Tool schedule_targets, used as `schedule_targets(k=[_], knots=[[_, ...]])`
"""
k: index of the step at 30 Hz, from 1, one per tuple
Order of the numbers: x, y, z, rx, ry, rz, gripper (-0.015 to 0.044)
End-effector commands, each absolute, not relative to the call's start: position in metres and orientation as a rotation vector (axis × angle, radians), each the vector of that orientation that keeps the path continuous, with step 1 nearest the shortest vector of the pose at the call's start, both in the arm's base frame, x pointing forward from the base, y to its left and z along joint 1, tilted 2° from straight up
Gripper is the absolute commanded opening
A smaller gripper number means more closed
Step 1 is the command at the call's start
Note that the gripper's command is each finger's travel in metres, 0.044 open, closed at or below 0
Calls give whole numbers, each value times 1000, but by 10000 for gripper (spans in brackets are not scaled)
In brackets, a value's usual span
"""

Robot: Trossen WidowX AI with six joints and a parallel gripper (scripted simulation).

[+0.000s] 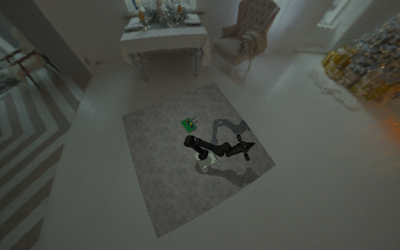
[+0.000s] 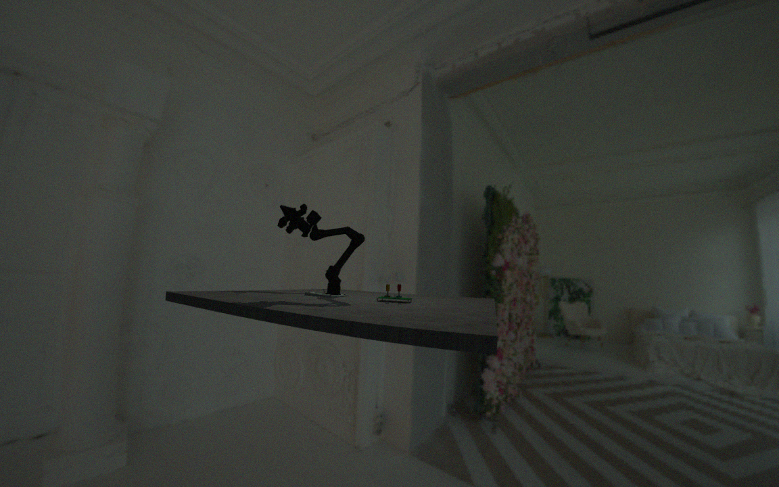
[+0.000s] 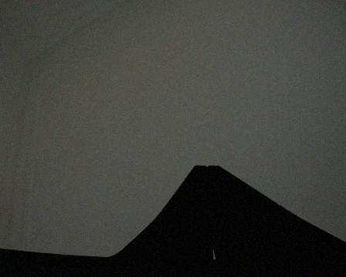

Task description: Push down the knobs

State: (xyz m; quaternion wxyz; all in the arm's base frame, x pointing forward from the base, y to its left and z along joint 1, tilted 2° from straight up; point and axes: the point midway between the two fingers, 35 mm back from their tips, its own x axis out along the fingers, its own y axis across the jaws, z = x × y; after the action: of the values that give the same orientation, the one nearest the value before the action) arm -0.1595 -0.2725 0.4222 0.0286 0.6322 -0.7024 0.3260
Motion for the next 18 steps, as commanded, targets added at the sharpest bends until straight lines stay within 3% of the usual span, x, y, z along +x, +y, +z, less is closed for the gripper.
schedule_targets(k=[1,18], knots=[[-150,-291,417,2058,-2183,1115,0],[-72,-363,378,2563,-2264,1519,0]])
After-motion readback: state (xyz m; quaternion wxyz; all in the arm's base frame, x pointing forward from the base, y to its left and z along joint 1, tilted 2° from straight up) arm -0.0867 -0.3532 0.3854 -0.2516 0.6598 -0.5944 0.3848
